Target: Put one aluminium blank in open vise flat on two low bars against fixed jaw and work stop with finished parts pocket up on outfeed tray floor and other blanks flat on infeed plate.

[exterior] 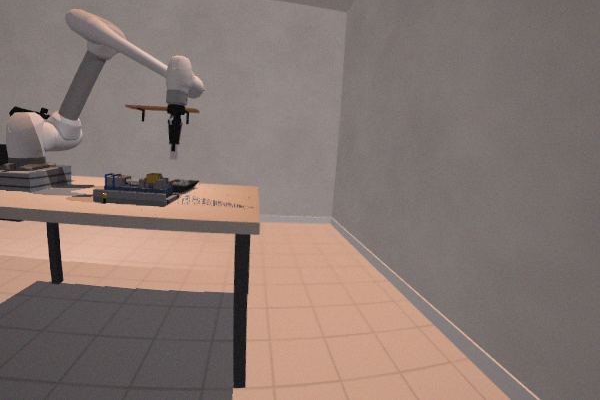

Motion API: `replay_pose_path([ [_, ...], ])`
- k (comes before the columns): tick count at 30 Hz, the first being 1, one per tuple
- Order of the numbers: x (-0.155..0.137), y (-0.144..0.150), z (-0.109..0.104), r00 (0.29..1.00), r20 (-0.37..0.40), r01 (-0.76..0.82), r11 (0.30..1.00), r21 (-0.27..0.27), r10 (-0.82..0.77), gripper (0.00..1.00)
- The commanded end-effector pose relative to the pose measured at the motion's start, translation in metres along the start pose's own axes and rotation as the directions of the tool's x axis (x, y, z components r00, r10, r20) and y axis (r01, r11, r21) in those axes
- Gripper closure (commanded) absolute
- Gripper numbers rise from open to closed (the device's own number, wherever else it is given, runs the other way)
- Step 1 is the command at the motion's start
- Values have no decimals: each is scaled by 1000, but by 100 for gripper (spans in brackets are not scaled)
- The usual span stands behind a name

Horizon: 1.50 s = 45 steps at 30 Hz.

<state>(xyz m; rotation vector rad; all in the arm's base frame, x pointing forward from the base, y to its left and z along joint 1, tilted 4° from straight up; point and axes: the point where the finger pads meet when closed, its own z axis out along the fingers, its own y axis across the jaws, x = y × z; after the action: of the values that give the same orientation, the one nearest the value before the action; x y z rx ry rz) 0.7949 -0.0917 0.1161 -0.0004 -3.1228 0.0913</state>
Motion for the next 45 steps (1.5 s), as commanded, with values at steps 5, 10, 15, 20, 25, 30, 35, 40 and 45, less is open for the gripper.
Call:
replay_pose_path([
  [5,11,-46,0,1000,0,0,1000,0,0,100],
  [10,11,-46,0,1000,0,0,1000,0,0,100],
  [15,11,-46,0,1000,0,0,1000,0,0,100],
  [20,11,-46,0,1000,0,0,1000,0,0,100],
  [25,11,-46,0,1000,0,0,1000,0,0,100],
  [30,11,-46,0,1000,0,0,1000,0,0,100],
  [35,11,-46,0,1000,0,0,1000,0,0,100],
  [40,11,-46,0,1000,0,1,1000,0,-1,100],
  [45,15,-45,0,994,0,109,994,0,-109,100],
])
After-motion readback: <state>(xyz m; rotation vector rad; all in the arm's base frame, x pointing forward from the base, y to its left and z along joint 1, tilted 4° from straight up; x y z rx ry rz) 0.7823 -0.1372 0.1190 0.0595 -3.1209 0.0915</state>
